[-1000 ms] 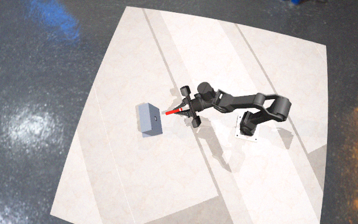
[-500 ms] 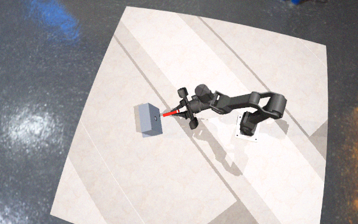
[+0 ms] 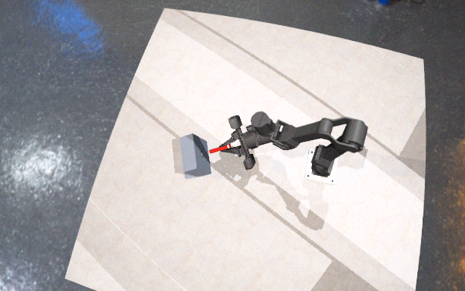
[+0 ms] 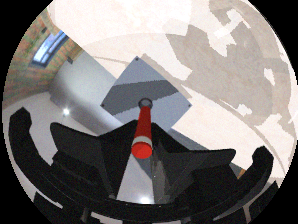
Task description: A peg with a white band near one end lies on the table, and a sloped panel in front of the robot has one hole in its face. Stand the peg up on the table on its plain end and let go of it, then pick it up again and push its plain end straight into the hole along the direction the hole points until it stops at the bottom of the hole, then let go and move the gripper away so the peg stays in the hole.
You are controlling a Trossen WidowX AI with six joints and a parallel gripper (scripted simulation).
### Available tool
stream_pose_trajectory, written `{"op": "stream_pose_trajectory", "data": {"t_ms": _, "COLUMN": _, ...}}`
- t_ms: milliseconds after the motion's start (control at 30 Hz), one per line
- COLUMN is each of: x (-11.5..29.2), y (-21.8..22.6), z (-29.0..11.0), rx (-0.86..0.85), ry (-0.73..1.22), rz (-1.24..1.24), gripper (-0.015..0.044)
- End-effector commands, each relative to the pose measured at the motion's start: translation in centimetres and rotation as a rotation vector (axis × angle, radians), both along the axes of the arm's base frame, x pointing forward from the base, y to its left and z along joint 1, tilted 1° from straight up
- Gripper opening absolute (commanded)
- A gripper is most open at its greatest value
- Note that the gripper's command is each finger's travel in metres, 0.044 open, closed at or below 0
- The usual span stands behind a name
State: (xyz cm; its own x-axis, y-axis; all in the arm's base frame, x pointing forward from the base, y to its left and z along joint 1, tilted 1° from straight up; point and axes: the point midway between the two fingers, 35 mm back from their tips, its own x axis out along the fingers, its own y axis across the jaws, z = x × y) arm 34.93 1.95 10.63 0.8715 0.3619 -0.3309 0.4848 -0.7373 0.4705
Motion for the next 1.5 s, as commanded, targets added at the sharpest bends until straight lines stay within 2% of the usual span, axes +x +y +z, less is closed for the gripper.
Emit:
{"op": "stream_pose_trajectory", "data": {"t_ms": 0, "x": 0.3, "y": 0.1, "z": 0.0, "rx": 0.002, "ry": -0.007, "rz": -0.002, "gripper": 0.0}}
{"op": "stream_pose_trajectory", "data": {"t_ms": 633, "x": 2.3, "y": 1.0, "z": -0.7, "rx": 0.003, "ry": -0.009, "rz": -0.001, "gripper": 0.0}}
{"op": "stream_pose_trajectory", "data": {"t_ms": 1467, "x": 1.9, "y": 0.9, "z": -0.7, "rx": 0.003, "ry": 0.0, "rz": 0.002, "gripper": 0.0}}
